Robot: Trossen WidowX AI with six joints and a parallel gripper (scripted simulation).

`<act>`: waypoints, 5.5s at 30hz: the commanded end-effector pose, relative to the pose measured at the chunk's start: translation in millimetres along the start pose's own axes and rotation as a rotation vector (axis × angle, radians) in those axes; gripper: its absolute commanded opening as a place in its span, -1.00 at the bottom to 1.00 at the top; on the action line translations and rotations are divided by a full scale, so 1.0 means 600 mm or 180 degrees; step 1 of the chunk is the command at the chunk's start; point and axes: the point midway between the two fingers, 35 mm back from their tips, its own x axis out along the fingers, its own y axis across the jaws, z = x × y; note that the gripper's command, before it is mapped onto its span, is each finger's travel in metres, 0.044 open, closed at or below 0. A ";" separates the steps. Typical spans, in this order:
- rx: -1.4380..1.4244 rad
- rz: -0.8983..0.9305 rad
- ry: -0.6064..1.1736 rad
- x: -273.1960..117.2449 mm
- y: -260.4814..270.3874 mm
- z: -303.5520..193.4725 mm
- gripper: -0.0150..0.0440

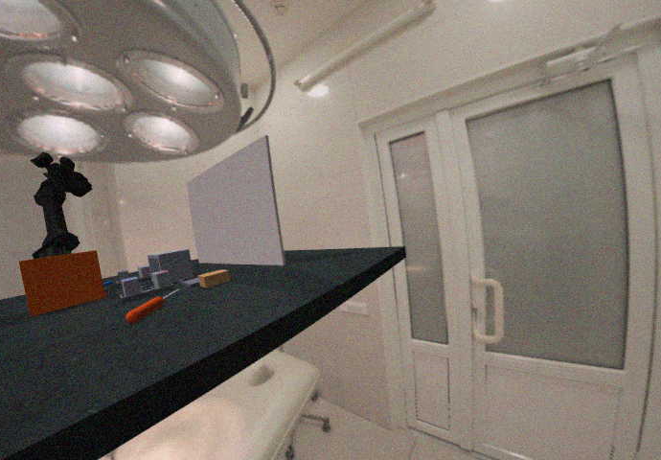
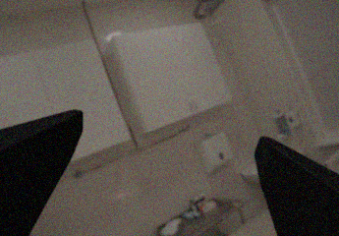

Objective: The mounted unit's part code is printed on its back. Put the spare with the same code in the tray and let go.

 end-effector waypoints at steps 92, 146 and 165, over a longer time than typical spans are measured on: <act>0.3583 -0.7104 0.0561 -1.301 0.245 -0.177 1.00; 0.0832 -0.4347 0.4692 -0.909 0.038 -0.425 0.64; 0.0824 -0.4344 0.4692 -0.933 -0.006 -0.467 0.53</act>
